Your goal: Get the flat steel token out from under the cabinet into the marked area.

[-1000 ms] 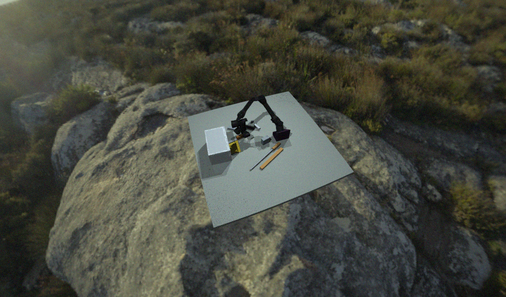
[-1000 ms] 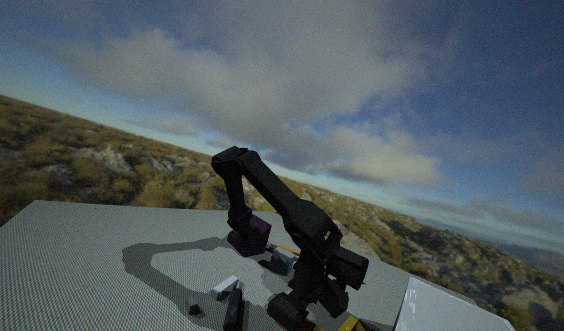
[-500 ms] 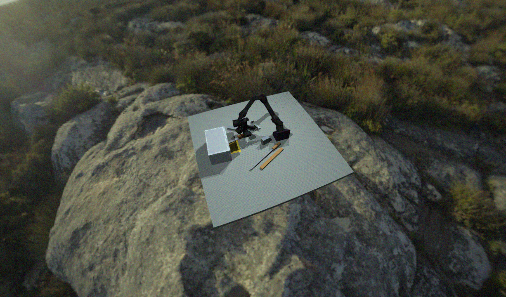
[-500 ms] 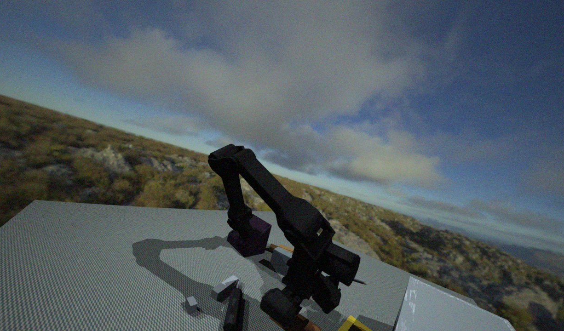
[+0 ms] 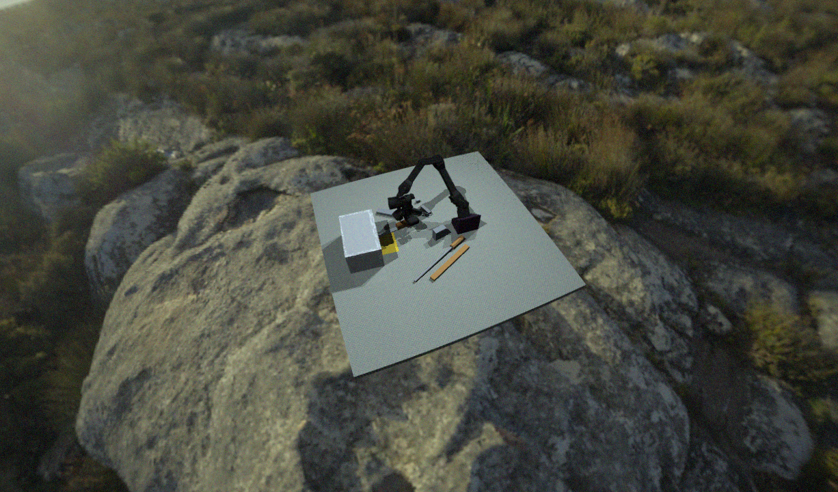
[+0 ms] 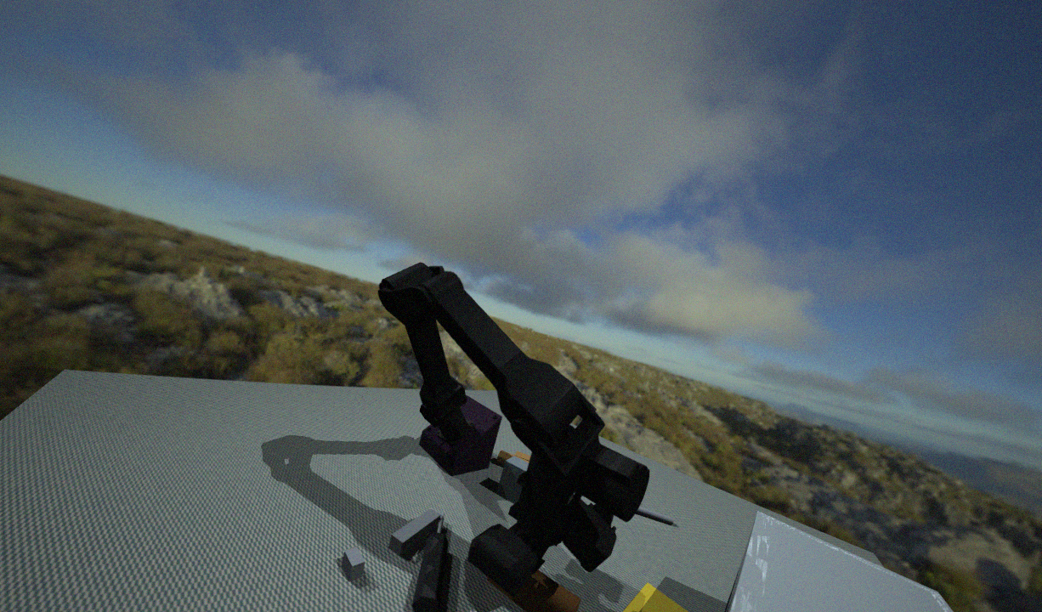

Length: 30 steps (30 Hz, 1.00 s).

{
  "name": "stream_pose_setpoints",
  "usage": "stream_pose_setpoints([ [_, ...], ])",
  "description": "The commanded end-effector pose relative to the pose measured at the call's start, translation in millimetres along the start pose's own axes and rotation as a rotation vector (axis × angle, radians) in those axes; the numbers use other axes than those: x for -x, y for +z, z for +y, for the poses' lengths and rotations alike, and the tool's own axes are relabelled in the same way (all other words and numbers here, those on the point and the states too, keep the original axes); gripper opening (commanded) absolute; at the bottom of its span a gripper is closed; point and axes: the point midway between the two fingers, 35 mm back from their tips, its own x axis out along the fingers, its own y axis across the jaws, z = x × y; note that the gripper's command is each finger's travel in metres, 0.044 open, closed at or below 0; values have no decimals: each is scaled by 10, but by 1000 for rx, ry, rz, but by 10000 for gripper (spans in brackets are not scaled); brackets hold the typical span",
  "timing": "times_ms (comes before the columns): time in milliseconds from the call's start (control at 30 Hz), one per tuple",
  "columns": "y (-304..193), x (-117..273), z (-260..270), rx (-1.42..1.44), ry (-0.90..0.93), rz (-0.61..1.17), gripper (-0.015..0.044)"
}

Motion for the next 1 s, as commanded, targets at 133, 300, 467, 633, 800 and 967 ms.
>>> stream_pose_setpoints([
  [133,-131,-8,-2,7,-2,8,0],
  [300,-188,-8,-3,7,-2,8,0],
  [467,-247,-8,-5,8,-2,8,0],
  [633,-308,-8,-8,8,-2,9,0],
  [800,-369,-8,-10,8,-2,9,0],
  [967,-430,-8,-13,8,-2,9,0],
])
